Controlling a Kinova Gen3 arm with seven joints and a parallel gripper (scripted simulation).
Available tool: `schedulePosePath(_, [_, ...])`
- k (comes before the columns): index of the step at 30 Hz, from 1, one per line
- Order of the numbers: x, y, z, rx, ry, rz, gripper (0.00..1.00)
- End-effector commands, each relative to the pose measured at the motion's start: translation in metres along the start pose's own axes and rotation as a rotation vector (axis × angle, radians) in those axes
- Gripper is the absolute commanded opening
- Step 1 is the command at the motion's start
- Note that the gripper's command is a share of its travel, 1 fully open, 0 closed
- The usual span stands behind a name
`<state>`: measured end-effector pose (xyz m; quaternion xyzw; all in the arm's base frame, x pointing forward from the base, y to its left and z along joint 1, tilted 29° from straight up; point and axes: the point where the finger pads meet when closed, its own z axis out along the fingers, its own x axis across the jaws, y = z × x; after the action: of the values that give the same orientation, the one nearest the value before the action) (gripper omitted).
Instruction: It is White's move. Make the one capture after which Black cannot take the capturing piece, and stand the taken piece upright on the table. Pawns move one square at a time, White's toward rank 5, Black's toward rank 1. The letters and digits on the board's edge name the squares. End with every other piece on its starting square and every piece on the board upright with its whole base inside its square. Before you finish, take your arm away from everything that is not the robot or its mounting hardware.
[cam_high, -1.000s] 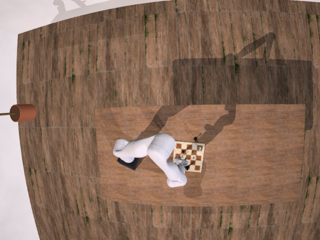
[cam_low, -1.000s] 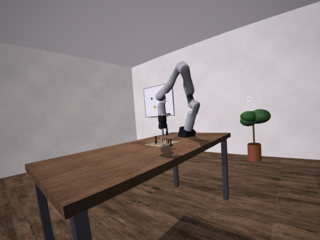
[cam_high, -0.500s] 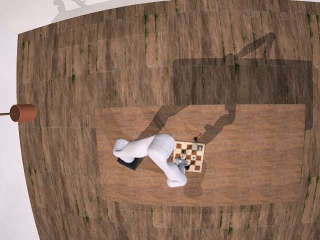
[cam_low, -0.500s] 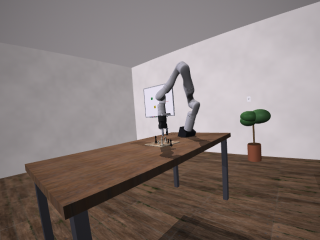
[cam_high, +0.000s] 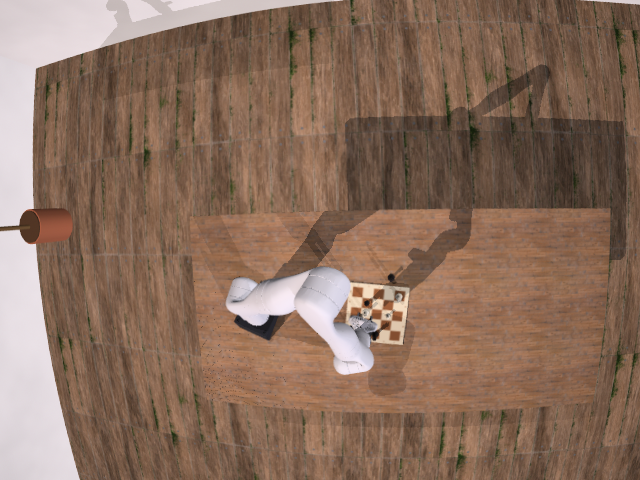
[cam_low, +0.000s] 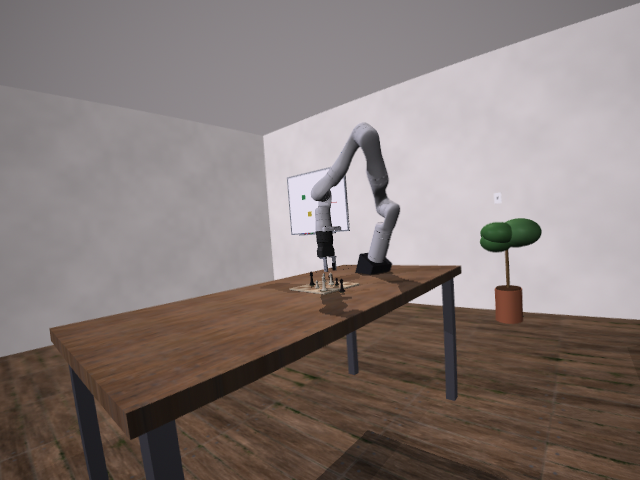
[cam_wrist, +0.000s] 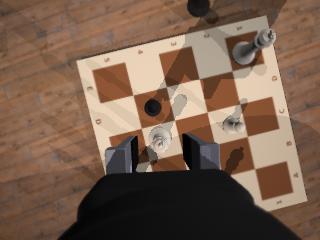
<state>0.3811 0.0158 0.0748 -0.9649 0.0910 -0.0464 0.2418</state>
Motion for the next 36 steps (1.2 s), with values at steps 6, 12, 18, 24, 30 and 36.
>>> schedulePosePath(6, [0.0, 0.0, 0.0, 0.0, 0.002, 0.0, 0.79])
schedulePosePath(12, [0.001, 0.0, 0.008, 0.0, 0.002, 0.0, 0.79])
schedulePosePath(18, [0.001, 0.0, 0.017, 0.0, 0.002, 0.0, 0.79])
schedulePosePath(24, [0.001, 0.0, 0.031, 0.0, 0.002, 0.0, 0.79])
schedulePosePath(30, [0.001, 0.0, 0.038, 0.0, 0.002, 0.0, 0.79])
schedulePosePath(36, [0.001, 0.0, 0.039, 0.0, 0.002, 0.0, 0.79])
